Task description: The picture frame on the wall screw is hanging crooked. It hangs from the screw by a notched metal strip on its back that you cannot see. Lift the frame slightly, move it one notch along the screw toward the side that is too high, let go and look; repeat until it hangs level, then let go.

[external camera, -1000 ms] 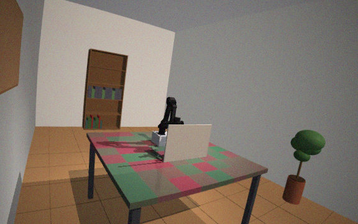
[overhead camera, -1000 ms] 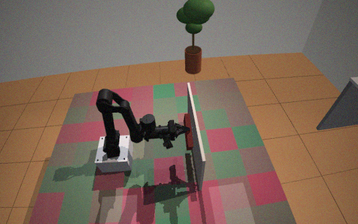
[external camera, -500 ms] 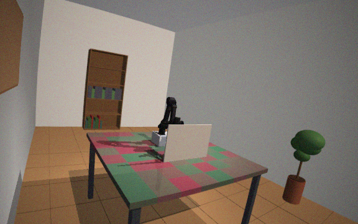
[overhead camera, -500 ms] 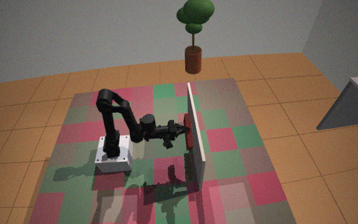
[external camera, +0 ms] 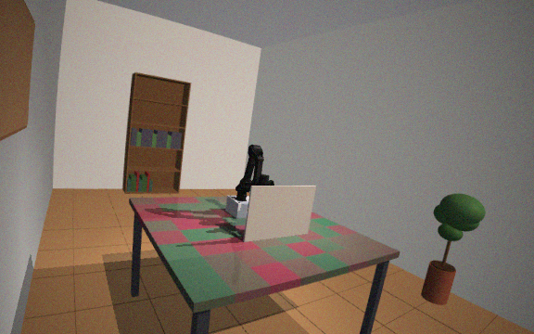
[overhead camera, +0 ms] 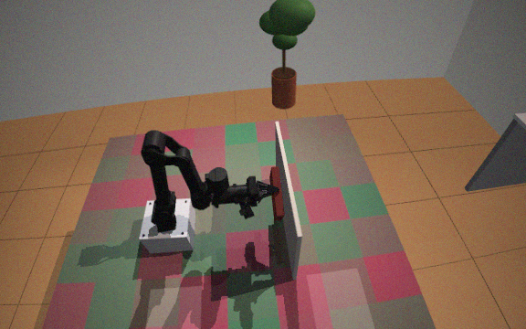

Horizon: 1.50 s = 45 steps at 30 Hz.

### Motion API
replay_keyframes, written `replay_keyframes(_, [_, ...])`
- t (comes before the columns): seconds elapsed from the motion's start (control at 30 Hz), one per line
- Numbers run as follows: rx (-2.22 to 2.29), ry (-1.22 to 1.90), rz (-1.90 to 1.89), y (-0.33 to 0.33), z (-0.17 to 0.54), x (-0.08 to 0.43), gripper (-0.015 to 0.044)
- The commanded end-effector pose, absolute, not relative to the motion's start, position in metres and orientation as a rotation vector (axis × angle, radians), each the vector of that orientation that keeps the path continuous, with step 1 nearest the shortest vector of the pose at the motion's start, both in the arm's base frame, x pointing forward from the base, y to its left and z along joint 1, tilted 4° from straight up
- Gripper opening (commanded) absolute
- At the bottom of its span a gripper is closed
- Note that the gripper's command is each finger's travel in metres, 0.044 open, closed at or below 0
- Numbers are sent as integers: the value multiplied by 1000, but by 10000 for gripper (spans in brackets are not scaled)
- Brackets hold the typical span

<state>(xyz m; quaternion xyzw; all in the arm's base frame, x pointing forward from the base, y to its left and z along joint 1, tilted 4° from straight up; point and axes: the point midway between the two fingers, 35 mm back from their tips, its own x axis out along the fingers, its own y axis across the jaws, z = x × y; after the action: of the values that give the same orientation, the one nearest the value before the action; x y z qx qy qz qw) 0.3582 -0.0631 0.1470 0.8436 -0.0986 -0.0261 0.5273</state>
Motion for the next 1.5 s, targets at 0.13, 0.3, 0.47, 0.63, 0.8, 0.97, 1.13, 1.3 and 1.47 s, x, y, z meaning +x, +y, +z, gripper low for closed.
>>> replay_keyframes(0.13, [2019, -250, -41, -63, 153, 359, 0])
replay_keyframes(0.3, [2019, -251, -41, -62, 153, 359, 0])
replay_keyframes(0.47, [2019, -251, -41, -62, 153, 359, 0])
replay_keyframes(0.63, [2019, -251, -41, -62, 154, 359, 0])
replay_keyframes(0.8, [2019, -251, -41, -61, 154, 359, 0])
replay_keyframes(0.97, [2019, -251, -41, -60, 155, 359, 0])
replay_keyframes(1.13, [2019, -251, -41, -58, 156, 359, 0])
replay_keyframes(1.3, [2020, -251, -41, -57, 157, 359, 0])
replay_keyframes(1.47, [2020, -251, -41, -57, 156, 359, 0])
